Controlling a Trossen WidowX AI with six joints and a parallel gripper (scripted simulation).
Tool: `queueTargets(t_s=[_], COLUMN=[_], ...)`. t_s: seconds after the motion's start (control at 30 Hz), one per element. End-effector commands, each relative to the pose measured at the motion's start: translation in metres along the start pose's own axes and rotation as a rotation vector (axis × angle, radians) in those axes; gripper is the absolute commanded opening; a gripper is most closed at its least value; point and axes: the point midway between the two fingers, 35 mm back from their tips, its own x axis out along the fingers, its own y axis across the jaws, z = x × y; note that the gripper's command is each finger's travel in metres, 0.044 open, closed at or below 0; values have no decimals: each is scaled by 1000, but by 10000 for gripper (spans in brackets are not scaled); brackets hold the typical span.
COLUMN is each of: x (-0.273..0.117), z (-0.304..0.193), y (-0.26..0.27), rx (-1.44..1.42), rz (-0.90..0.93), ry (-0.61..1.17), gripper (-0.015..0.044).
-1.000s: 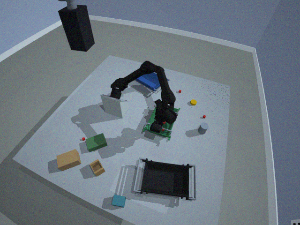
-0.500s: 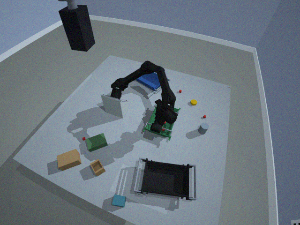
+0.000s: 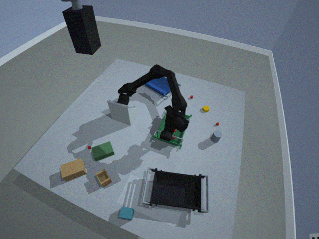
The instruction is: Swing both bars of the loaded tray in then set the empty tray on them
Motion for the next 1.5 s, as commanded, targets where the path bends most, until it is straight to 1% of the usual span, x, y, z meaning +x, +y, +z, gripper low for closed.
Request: queueTargets(t_s=[0.0, 1.0, 1.2, 1.27, 1.37, 1.47], x=[0, 0, 0, -6, -31, -71], z=[0, 0, 0, 1, 3, 2], y=[0, 0, 0, 0, -2, -1], rx=[0, 0, 0, 0, 1, 1], rz=[0, 0, 0, -1, -3, -4], ry=[0, 0, 0, 0, 0, 0], gripper=[0, 0, 157, 210, 289, 368])
